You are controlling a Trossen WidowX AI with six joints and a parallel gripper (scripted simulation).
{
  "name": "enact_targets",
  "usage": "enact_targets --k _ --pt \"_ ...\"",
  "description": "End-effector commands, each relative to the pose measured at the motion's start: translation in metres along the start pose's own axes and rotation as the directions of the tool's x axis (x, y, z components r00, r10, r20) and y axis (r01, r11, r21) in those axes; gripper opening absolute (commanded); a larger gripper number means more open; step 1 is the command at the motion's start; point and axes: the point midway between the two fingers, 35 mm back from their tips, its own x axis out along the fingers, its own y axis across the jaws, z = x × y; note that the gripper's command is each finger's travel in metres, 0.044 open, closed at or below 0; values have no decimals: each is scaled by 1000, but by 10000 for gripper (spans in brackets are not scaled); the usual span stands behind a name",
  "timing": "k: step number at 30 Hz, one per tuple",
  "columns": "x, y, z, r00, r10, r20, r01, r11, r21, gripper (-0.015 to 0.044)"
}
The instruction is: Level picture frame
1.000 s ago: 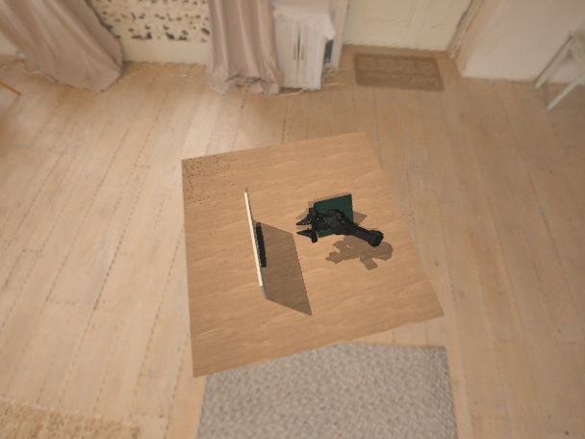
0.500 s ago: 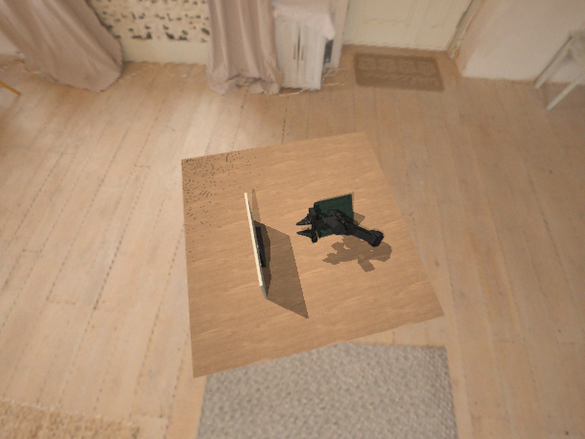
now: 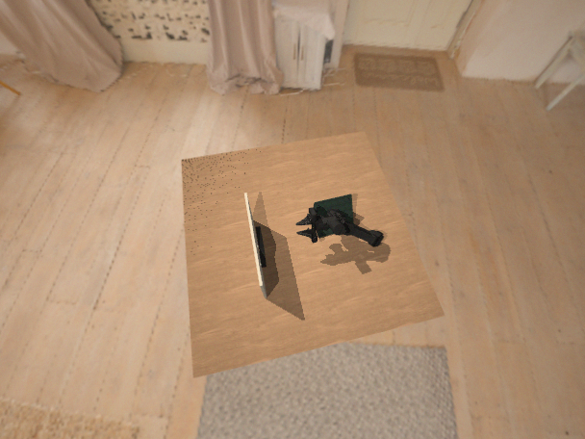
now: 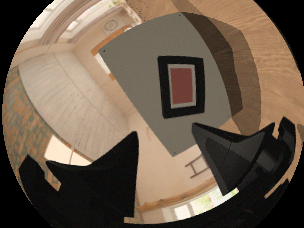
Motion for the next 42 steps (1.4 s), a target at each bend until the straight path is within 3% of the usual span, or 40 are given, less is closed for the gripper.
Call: enact_targets --k 1,9,26,42 --pt "0 0 1 1000 2 3 -2 1000 8 260" --pt "3 0 0 1000 0 0 0 1000 0 260" --pt "66 -30 15 1000 1 1 -1 1000 7 260" --pt "84 -34 13 1000 2 -1 -2 1000 8 260"
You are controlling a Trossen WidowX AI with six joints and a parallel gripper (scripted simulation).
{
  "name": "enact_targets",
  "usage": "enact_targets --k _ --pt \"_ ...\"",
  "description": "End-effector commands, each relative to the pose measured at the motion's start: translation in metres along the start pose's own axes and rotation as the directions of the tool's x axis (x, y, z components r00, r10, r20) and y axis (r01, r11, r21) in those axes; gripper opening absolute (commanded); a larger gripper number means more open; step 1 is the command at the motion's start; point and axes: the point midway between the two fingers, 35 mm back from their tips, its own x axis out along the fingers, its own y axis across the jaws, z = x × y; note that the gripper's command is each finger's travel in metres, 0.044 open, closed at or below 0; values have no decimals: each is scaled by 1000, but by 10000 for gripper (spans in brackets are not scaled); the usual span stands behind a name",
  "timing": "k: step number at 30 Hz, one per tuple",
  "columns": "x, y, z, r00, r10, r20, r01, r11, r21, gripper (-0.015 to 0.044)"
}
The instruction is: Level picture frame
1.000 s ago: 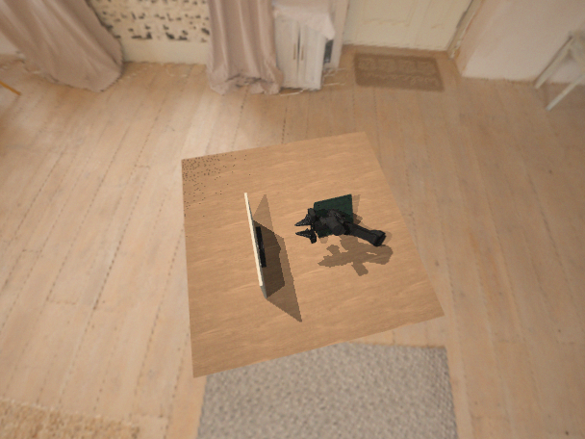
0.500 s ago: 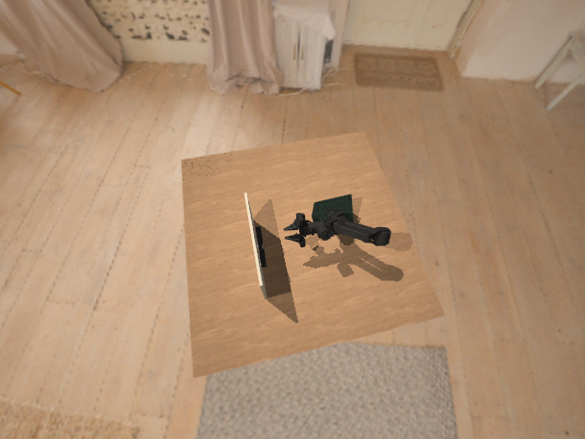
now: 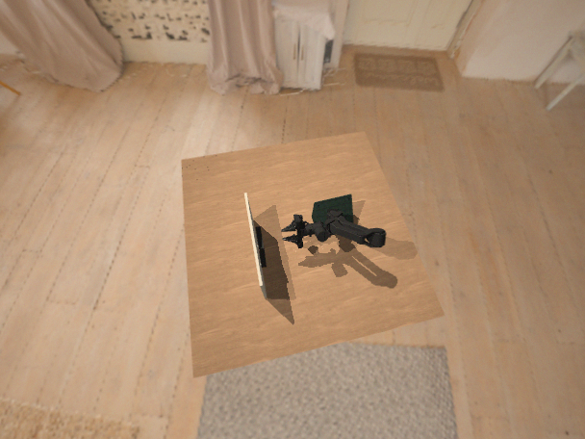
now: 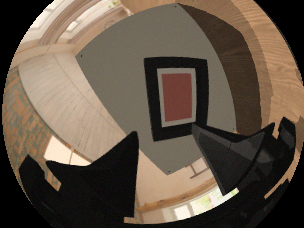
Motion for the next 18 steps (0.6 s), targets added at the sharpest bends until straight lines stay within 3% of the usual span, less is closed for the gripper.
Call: enact_targets --k 1,9,18 --pt "15 2 -4 1000 5 0 -5 1000 7 260" --pt "70 1 0 1000 8 -6 -8 1000 8 260" --pt "74 1 1 1000 8 -6 -8 1000 8 260"
